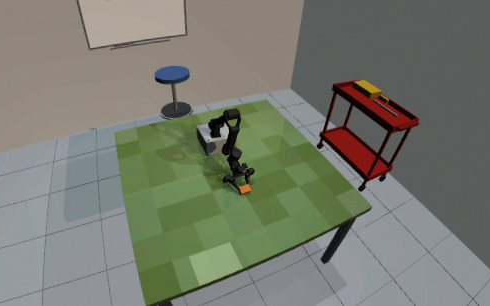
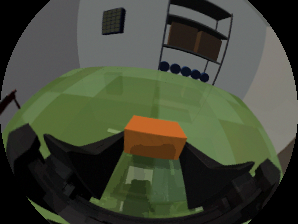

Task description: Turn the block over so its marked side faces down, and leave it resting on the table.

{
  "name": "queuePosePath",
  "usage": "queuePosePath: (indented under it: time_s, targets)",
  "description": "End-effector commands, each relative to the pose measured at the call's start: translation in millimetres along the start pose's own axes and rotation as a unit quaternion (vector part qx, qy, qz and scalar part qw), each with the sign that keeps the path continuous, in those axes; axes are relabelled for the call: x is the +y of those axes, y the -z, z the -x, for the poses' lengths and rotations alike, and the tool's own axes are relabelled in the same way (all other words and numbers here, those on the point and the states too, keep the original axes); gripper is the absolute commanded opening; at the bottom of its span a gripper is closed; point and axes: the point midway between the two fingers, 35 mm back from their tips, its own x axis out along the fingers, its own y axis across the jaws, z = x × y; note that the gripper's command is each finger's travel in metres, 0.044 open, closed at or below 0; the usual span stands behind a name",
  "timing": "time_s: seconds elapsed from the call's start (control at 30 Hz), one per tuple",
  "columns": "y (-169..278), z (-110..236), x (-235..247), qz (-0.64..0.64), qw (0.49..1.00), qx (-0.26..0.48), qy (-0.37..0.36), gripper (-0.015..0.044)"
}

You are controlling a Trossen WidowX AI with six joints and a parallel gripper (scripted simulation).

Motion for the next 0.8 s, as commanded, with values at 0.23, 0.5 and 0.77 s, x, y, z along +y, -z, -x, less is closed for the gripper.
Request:
queuePosePath:
  time_s: [0.23,0.5,0.77]
  targets:
    - [-3.8,2.6,-0.3,-0.002,1.000,-0.016,0.001,0.0000]
    - [-3.8,2.6,-0.3,-0.002,1.000,-0.016,0.001,0.0052]
    - [-3.8,2.6,-0.3,-0.002,1.000,-0.016,0.001,0.0262]
